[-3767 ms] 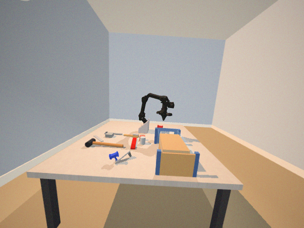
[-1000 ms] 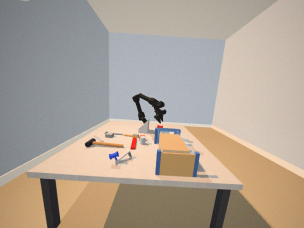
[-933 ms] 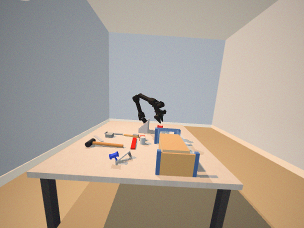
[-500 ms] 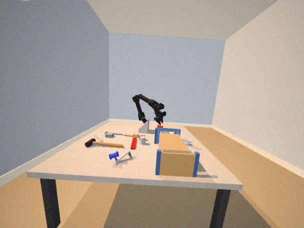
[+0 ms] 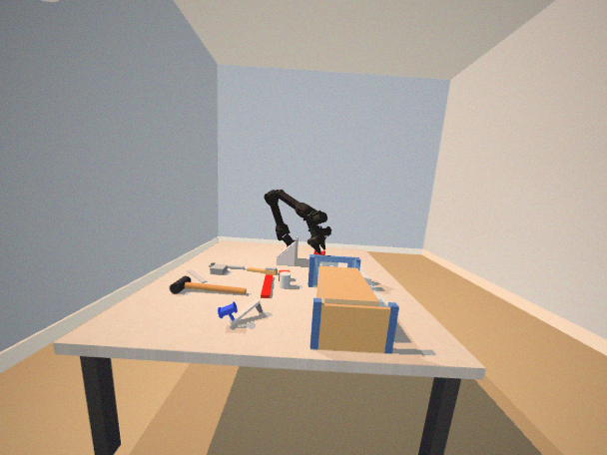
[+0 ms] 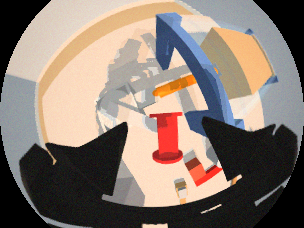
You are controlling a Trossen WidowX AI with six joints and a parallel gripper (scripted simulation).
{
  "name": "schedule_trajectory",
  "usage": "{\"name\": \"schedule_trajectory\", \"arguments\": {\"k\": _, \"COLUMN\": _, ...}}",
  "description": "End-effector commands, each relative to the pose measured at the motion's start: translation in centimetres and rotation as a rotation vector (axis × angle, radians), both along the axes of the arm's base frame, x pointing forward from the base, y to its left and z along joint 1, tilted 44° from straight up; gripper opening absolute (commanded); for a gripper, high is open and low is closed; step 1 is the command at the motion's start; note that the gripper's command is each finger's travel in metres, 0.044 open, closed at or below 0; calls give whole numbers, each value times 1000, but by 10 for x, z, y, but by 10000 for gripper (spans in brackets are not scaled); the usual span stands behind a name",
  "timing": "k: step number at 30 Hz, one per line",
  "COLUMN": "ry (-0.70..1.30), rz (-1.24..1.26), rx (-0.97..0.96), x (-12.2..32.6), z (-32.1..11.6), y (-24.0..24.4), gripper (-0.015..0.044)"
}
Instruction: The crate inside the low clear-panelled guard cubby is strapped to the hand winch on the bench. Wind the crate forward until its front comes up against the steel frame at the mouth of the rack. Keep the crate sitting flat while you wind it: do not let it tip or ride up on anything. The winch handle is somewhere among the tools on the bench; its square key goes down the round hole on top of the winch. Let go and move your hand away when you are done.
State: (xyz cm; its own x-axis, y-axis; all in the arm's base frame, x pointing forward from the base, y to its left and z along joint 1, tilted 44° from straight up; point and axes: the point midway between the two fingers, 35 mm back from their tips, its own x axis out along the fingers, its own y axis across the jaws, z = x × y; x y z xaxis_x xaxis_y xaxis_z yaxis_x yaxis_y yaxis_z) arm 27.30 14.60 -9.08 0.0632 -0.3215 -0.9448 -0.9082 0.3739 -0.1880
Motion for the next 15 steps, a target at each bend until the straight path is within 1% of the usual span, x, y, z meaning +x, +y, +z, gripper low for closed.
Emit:
{"name": "schedule_trajectory", "arguments": {"k": 1, "ry": 1, "rz": 7, "rx": -6, "x": -2, "z": -5, "y": -6, "gripper": 440}}
{"name": "schedule_trajectory", "arguments": {"k": 15, "ry": 1, "rz": 7, "rx": -7, "x": -6, "z": -18, "y": -19, "gripper": 440}}
